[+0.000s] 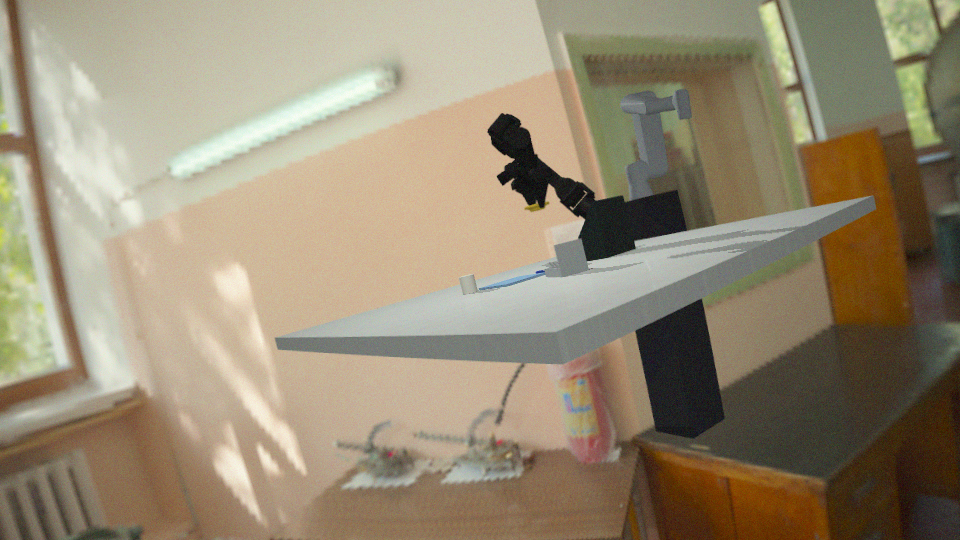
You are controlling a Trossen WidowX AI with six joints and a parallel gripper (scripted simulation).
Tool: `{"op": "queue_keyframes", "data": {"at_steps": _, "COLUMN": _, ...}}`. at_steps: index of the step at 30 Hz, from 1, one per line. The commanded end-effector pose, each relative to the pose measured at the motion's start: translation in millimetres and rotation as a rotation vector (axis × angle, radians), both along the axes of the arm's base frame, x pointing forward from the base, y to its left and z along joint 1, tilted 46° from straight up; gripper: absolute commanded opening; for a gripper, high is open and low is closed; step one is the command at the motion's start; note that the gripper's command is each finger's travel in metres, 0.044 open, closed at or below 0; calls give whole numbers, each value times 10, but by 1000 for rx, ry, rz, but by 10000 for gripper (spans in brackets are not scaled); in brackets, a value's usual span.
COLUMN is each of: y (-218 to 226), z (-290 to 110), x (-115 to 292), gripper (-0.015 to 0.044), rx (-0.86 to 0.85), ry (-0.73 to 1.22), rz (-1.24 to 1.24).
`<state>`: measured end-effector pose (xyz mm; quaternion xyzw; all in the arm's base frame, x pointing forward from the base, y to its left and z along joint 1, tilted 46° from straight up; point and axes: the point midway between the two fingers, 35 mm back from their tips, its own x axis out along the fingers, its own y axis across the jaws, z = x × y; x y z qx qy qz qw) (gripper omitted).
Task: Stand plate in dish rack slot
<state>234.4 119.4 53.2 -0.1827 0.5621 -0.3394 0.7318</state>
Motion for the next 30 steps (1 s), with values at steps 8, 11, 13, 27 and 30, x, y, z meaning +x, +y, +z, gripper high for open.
{"op": "queue_keyframes", "data": {"at_steps": 8, "y": -94, "z": -159, "x": -36, "gripper": 0, "rx": 59, "ry": 112, "rz": 2}}
{"op": "queue_keyframes", "data": {"at_steps": 11, "y": -143, "z": -234, "x": -44, "gripper": 0, "rx": 94, "ry": 179, "rz": 18}}
{"op": "queue_keyframes", "data": {"at_steps": 13, "y": -174, "z": -283, "x": -49, "gripper": 0, "rx": 119, "ry": 221, "rz": 31}}
{"op": "queue_keyframes", "data": {"at_steps": 27, "y": -347, "z": -594, "x": -79, "gripper": 0, "rx": 331, "ry": 467, "rz": 165}}
{"op": "queue_keyframes", "data": {"at_steps": 30, "y": -377, "z": -653, "x": -83, "gripper": 0, "rx": 382, "ry": 506, "rz": 205}}
